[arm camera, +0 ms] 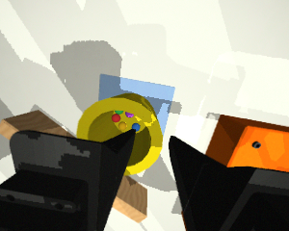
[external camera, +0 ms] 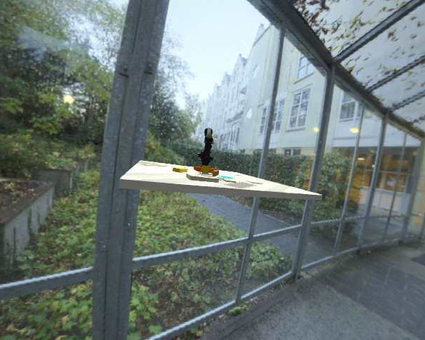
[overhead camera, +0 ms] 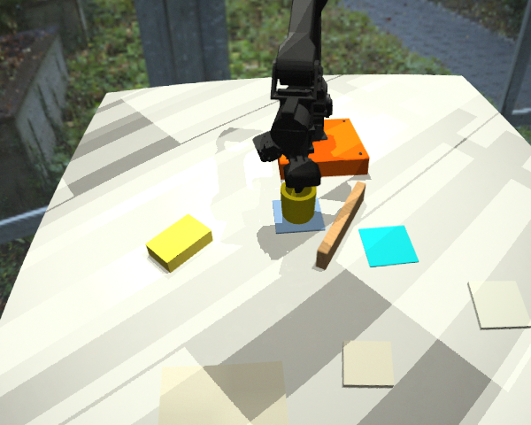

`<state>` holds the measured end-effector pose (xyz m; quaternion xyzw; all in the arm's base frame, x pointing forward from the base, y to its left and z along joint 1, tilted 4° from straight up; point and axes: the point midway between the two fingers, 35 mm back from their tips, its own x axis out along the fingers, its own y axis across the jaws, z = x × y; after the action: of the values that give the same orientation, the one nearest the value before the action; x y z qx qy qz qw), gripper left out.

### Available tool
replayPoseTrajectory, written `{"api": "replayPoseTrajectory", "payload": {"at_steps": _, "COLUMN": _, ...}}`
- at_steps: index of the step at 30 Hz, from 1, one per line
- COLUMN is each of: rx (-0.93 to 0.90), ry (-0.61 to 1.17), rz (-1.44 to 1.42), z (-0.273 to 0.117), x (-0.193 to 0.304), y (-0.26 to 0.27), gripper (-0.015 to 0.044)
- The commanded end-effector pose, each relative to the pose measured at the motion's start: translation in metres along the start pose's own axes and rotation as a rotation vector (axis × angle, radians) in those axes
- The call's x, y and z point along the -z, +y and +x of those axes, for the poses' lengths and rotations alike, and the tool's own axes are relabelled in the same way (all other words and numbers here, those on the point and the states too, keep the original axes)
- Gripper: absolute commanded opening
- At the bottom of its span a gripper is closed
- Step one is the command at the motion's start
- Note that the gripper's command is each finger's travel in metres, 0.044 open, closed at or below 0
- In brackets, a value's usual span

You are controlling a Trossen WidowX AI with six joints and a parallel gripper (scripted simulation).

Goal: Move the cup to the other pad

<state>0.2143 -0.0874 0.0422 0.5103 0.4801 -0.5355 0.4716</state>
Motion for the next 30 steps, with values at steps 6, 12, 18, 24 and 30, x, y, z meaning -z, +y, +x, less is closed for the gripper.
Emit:
{"api": "replayPoseTrajectory", "payload": {"at_steps": 6, "rx": 0.006, "ry": -0.002, "rz": 0.000, "z": 0.016, "x": 0.000, "y": -0.002, "gripper": 0.0167}}
{"api": "replayPoseTrajectory", "payload": {"at_steps": 12, "rx": 0.006, "ry": -0.002, "rz": 0.000, "z": 0.018, "x": 0.000, "y": -0.002, "gripper": 0.0167}}
{"api": "replayPoseTrajectory", "payload": {"at_steps": 18, "rx": 0.004, "ry": 0.001, "rz": 0.002, "z": 0.017, "x": 0.001, "y": -0.002, "gripper": 0.0133}}
{"api": "replayPoseTrajectory", "payload": {"at_steps": 24, "rx": 0.004, "ry": 0.001, "rz": 0.002, "z": 0.017, "x": 0.001, "y": -0.002, "gripper": 0.0093}}
{"api": "replayPoseTrajectory", "payload": {"at_steps": 30, "rx": 0.004, "ry": 0.001, "rz": 0.002, "z": 0.017, "x": 0.001, "y": -0.002, "gripper": 0.0053}}
